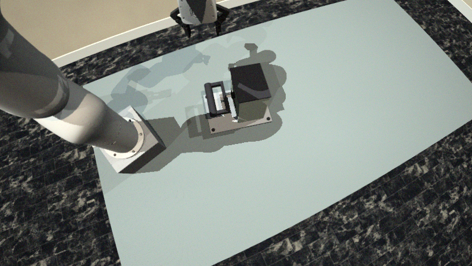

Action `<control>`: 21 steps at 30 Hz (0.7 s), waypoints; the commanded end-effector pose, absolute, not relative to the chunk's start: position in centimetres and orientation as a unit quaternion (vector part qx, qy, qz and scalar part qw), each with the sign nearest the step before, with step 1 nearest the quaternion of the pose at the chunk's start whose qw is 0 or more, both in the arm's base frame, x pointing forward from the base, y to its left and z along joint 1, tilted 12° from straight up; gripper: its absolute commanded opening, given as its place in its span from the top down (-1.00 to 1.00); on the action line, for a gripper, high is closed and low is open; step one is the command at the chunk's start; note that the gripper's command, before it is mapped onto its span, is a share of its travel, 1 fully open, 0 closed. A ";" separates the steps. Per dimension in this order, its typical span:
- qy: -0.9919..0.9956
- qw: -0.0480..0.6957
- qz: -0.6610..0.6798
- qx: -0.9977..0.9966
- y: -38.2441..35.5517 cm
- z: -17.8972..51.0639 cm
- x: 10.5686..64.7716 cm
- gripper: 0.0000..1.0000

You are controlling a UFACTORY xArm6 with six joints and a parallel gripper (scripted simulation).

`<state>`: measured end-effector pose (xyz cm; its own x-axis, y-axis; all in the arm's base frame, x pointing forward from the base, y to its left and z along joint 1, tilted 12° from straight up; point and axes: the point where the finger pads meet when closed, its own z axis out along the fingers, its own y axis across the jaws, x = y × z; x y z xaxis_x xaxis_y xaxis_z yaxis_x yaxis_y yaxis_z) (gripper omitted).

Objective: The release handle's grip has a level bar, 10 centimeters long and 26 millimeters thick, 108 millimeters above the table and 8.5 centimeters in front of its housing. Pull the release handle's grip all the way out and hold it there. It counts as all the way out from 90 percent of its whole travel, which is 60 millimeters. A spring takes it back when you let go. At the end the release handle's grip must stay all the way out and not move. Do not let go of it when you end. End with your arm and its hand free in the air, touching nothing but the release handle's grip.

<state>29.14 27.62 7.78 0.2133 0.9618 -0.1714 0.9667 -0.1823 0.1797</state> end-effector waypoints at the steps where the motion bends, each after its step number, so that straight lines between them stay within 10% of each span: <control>1: 0.613 0.120 -0.042 0.779 25.9 5.4 27.8 -1.00; 21: 0.655 0.095 -0.072 0.746 14.4 2.9 26.5 -1.00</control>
<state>25.85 15.37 2.35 0.1694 0.9494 -0.2645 0.9855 -0.1646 0.0405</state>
